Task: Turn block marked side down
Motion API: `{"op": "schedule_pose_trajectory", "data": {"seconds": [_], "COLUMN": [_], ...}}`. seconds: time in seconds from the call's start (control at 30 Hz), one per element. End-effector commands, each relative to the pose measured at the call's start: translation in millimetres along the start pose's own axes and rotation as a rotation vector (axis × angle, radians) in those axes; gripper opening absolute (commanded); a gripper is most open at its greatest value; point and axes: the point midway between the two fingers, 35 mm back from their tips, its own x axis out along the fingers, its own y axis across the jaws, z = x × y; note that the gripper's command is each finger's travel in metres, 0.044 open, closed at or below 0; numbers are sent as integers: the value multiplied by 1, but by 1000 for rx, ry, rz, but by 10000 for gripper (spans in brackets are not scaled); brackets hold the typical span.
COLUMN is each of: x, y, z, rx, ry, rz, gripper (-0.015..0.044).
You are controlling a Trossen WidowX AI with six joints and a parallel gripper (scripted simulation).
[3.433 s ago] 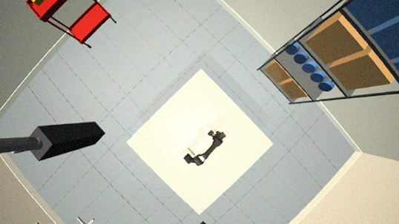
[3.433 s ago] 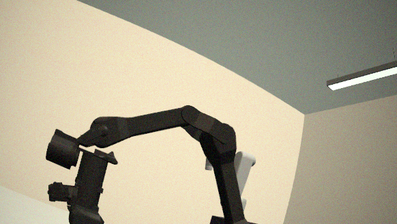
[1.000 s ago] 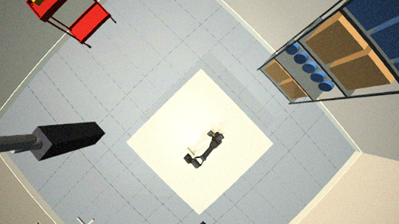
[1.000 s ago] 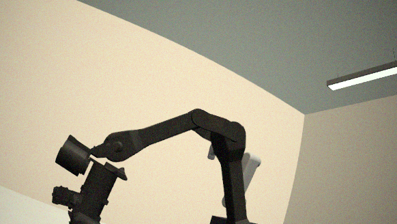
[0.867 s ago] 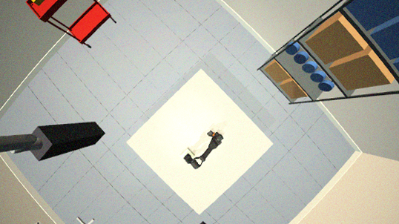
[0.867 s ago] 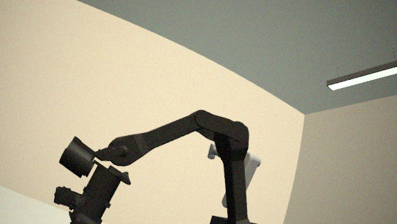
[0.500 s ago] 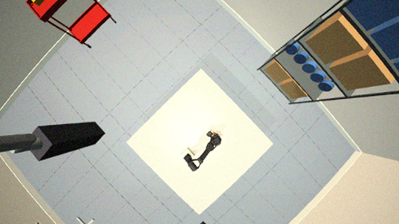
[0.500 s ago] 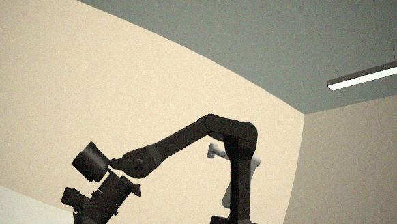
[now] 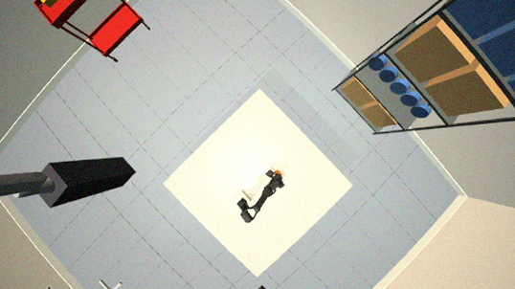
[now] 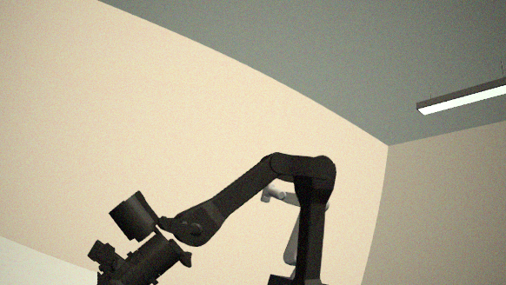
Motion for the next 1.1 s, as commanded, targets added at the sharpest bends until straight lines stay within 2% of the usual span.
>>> {"op": "schedule_pose_trajectory", "data": {"seconds": [0.0, 0.53, 1.07], "x": [10, 34, 25], "y": [0, -1, 1], "z": [-5, -13, -27], "rx": [2, 7, 2], "ry": [-38, -273, -504], "rz": [5, 5, 6], "gripper": [0, 0, 0]}}
